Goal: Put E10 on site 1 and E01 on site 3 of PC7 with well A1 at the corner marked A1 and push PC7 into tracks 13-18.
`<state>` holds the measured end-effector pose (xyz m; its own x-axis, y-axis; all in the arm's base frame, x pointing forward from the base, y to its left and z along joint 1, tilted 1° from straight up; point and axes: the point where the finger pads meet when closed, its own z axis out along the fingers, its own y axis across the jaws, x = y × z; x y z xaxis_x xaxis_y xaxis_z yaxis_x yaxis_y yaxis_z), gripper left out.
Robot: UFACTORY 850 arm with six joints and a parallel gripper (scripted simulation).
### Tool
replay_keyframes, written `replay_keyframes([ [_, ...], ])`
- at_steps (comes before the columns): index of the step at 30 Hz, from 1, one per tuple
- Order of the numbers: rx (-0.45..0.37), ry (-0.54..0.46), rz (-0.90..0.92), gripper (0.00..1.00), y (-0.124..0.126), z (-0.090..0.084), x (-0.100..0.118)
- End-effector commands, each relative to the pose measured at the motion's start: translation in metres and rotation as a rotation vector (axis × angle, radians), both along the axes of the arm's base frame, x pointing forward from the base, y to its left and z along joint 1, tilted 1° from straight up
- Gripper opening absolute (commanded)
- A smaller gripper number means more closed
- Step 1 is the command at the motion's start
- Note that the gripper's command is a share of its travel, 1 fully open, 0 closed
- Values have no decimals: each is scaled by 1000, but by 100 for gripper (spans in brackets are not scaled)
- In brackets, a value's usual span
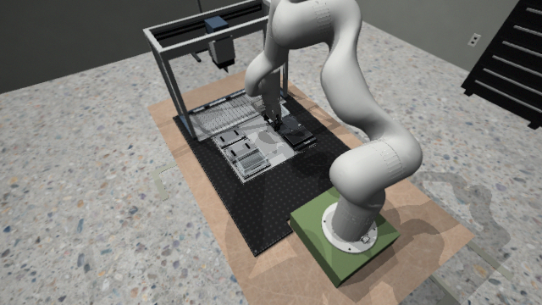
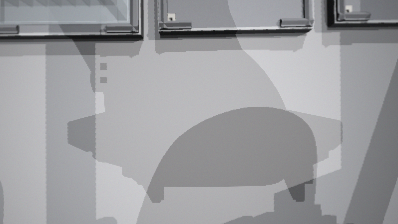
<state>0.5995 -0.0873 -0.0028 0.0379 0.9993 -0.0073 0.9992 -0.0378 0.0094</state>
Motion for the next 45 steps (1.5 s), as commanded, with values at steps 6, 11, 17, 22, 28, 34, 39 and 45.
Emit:
replay_keyframes([
  [6, 0, -2, 0, 100, 0, 15, 1],
  [11, 0, -2, 0, 100, 0, 20, 1],
  [17, 0, -2, 0, 100, 0, 30, 1],
  [22, 0, -2, 0, 100, 0, 39, 1],
  [28, 0, -2, 0, 100, 0, 45, 0],
  [34, 0, -2, 0, 100, 0, 55, 0],
  [39, 0, -2, 0, 100, 0, 55, 0],
  [45, 0, -2, 0, 100, -5, 55, 0],
])
